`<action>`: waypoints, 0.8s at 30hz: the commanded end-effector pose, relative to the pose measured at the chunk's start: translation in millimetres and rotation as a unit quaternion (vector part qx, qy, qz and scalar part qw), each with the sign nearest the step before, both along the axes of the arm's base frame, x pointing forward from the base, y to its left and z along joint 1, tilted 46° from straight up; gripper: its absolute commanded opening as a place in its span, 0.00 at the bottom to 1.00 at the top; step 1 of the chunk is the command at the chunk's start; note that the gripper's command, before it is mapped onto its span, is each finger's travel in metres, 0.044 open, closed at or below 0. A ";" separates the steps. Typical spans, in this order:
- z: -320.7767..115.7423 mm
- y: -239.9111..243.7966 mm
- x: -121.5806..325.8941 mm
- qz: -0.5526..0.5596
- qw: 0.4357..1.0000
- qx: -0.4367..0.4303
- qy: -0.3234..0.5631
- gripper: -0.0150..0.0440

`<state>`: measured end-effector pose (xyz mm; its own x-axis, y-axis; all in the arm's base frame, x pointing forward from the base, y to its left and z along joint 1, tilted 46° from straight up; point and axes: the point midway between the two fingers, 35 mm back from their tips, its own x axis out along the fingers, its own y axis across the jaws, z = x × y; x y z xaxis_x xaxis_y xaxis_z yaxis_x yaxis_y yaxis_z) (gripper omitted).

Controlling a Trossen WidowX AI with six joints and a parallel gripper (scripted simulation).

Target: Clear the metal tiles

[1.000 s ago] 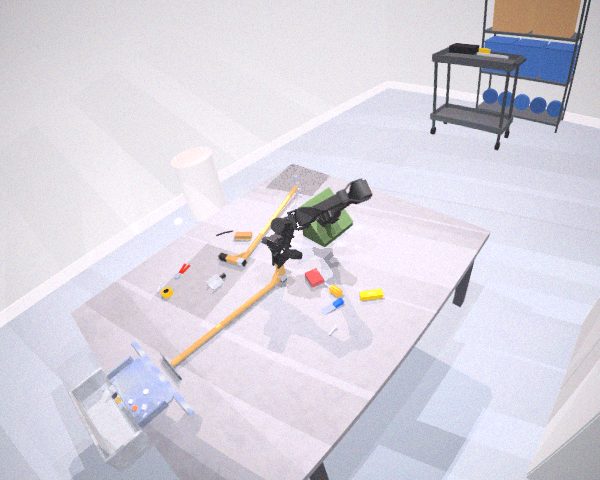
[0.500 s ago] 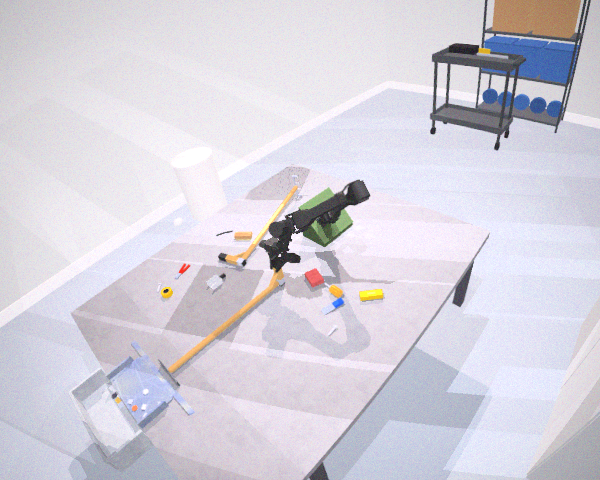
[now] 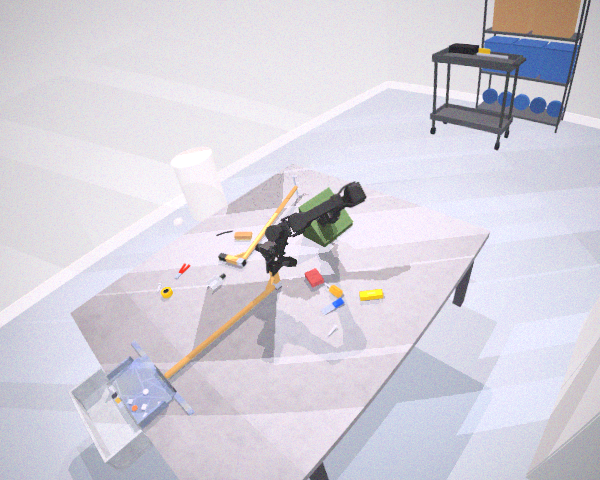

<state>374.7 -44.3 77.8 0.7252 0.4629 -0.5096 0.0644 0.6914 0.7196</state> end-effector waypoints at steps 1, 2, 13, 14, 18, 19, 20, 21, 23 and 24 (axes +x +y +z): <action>3.4 -4.5 11.1 -0.003 1.000 -0.003 -0.007 0.25; 3.1 -5.1 12.7 -0.003 1.000 -0.003 -0.007 0.25; 3.9 -7.2 24.3 -0.002 1.000 -0.003 -0.008 0.25; 4.2 -7.3 25.8 -0.002 1.000 -0.003 -0.008 0.25; 5.6 -7.6 31.9 -0.002 1.000 -0.003 -0.008 0.25; 5.9 -7.7 33.3 -0.002 1.000 -0.003 -0.008 0.25; 6.2 -7.8 34.8 -0.002 1.000 -0.003 -0.008 0.25; 6.4 -7.9 36.3 -0.002 1.000 -0.003 -0.008 0.25; 7.0 -8.1 39.3 -0.002 1.000 -0.003 -0.008 0.25; 7.2 -8.2 40.8 -0.002 1.000 -0.003 -0.008 0.25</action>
<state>406.8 -49.4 80.9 0.7282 0.4639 -0.5045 0.0568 0.6927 0.7190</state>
